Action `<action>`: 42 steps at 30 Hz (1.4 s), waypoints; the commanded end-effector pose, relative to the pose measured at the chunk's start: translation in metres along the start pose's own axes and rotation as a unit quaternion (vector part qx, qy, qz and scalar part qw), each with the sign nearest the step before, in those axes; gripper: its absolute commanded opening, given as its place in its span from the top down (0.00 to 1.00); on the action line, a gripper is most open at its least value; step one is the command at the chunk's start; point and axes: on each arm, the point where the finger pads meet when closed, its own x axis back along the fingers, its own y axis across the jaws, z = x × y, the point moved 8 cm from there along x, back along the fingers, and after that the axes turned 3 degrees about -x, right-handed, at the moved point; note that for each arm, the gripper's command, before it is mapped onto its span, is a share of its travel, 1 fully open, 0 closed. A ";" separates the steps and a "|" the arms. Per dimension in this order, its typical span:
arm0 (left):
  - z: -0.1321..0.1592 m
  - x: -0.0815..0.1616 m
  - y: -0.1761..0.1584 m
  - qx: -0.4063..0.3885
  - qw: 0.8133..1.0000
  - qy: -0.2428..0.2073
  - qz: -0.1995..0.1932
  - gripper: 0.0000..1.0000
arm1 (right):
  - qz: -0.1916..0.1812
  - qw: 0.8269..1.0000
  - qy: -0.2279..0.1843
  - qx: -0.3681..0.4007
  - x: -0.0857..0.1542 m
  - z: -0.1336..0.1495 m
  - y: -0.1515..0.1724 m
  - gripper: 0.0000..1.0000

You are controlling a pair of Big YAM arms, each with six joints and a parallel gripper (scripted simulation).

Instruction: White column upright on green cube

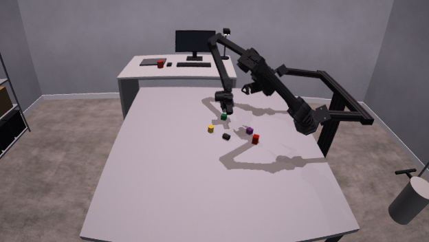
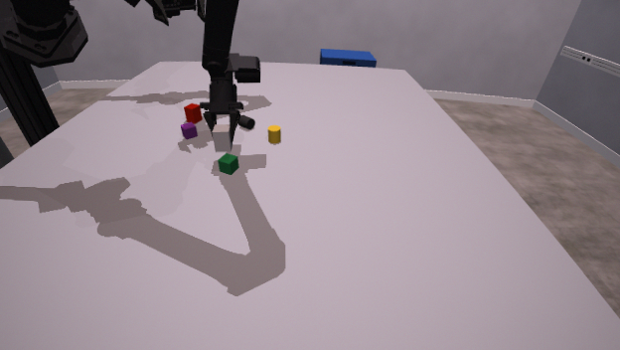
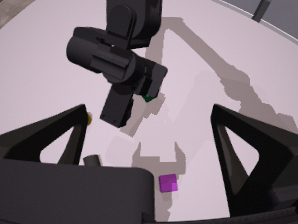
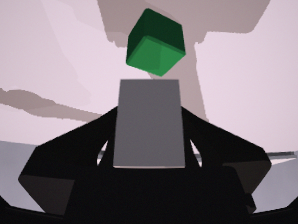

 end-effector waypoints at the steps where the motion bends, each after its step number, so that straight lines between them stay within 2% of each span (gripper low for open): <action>1: -0.002 0.000 0.000 0.005 1.000 -0.002 0.000 0.00 | 0.000 1.000 0.001 0.006 -0.009 -0.003 0.000 0.65; 4: -0.002 0.000 0.000 0.005 1.000 -0.002 0.000 0.00 | 0.006 1.000 -0.003 0.008 -0.006 -0.009 -0.001 0.65; 9: -0.002 0.000 0.000 0.005 1.000 -0.002 0.000 0.00 | 0.000 1.000 0.001 0.006 -0.018 -0.010 0.000 0.65; 12: -0.002 0.000 0.000 0.005 1.000 -0.002 0.000 0.00 | 0.010 1.000 -0.004 0.001 -0.012 -0.010 -0.006 0.65; 22: -0.002 0.000 0.000 0.005 1.000 -0.002 0.000 0.00 | 0.001 1.000 0.001 0.003 -0.025 -0.013 -0.001 0.65; 25: -0.002 0.000 0.000 0.005 1.000 -0.002 0.000 0.00 | 0.009 1.000 -0.003 0.002 -0.020 -0.015 -0.005 0.65; 42: -0.002 0.000 0.000 0.005 1.000 -0.002 0.000 0.00 | 0.006 1.000 -0.002 0.005 -0.029 -0.021 -0.002 0.65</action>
